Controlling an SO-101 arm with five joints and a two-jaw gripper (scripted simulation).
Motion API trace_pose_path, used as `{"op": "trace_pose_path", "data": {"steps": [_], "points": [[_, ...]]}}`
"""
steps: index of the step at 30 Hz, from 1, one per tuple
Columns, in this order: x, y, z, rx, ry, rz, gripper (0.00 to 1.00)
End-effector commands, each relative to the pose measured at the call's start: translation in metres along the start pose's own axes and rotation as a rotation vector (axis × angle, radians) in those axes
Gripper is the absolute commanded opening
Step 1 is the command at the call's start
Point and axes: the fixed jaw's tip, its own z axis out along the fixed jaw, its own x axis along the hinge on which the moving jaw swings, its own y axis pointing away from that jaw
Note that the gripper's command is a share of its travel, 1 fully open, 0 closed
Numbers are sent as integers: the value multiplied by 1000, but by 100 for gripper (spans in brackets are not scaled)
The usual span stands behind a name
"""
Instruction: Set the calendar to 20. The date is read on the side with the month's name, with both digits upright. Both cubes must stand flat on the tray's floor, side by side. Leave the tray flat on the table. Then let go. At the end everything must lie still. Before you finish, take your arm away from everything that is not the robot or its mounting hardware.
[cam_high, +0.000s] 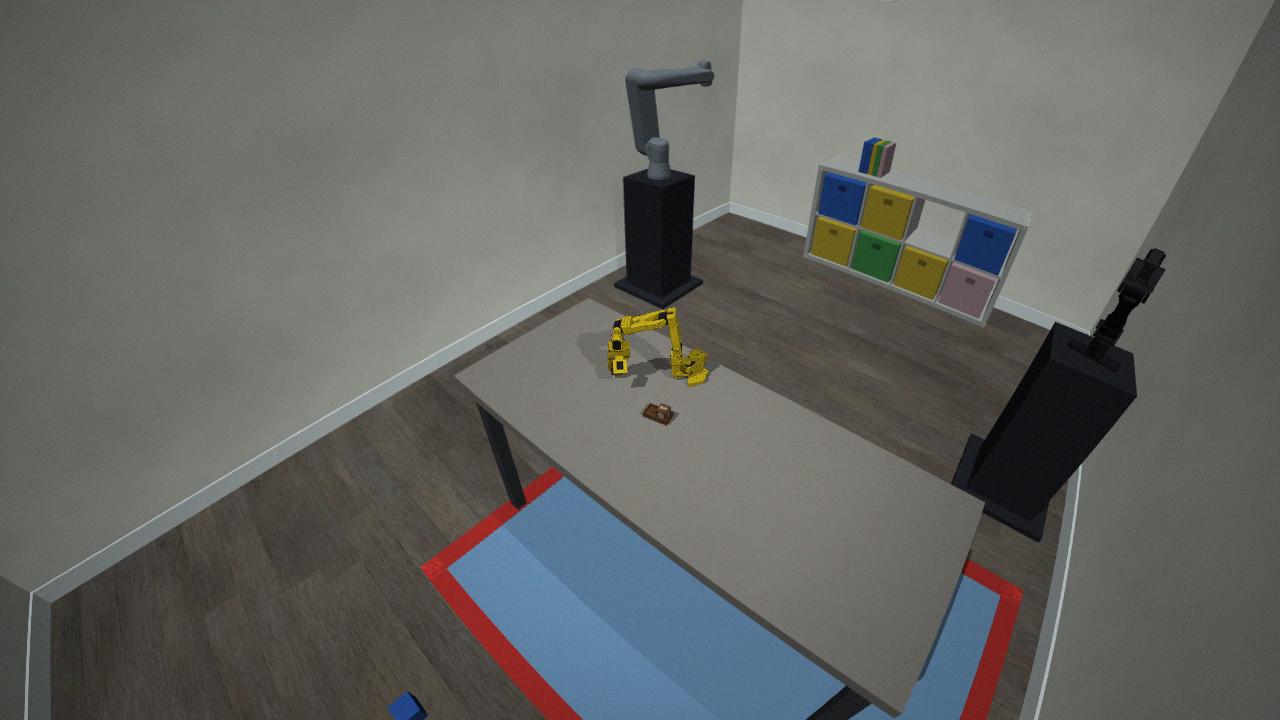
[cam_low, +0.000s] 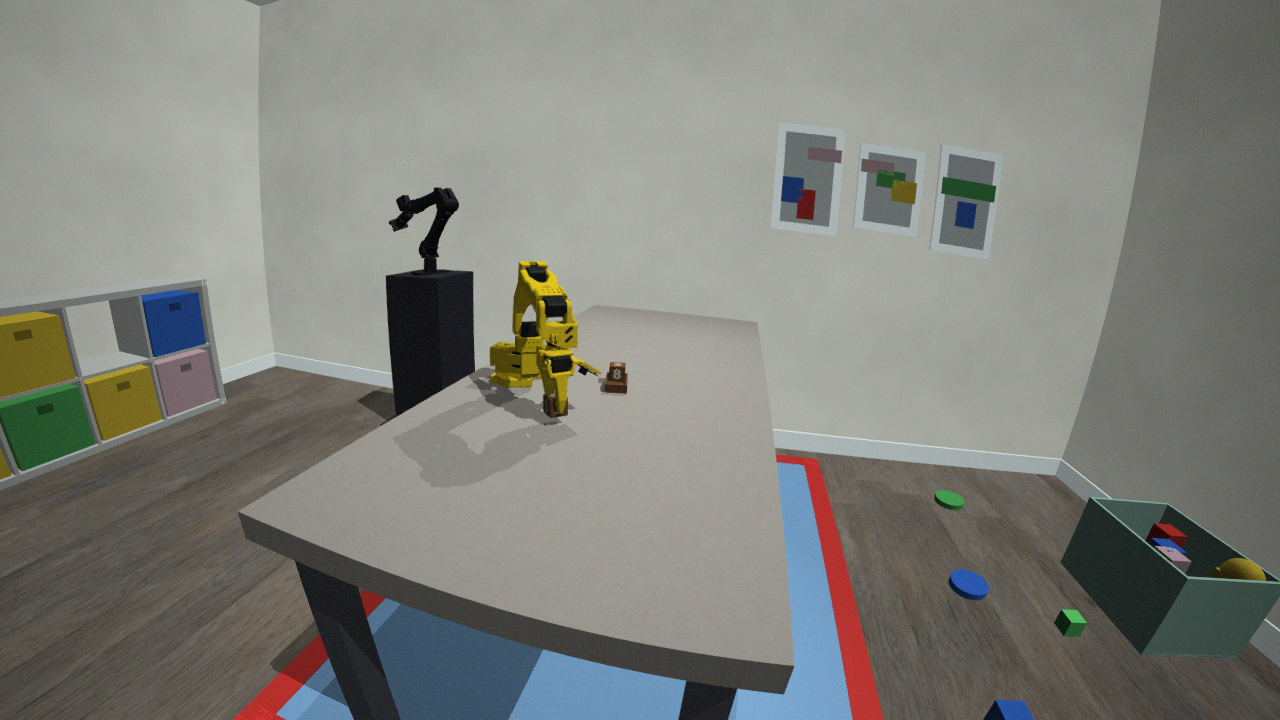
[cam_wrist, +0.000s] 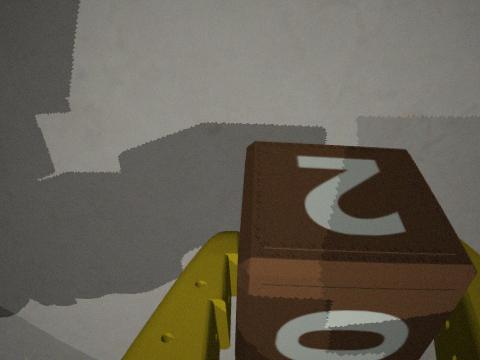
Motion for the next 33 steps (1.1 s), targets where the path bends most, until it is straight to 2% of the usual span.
{"op": "trace_pose_path", "data": {"steps": [1, 33], "points": [[3, -4, -2, 32, 4, 19, 0], [3, -4, 8, 32, 4, 19, 0]]}}
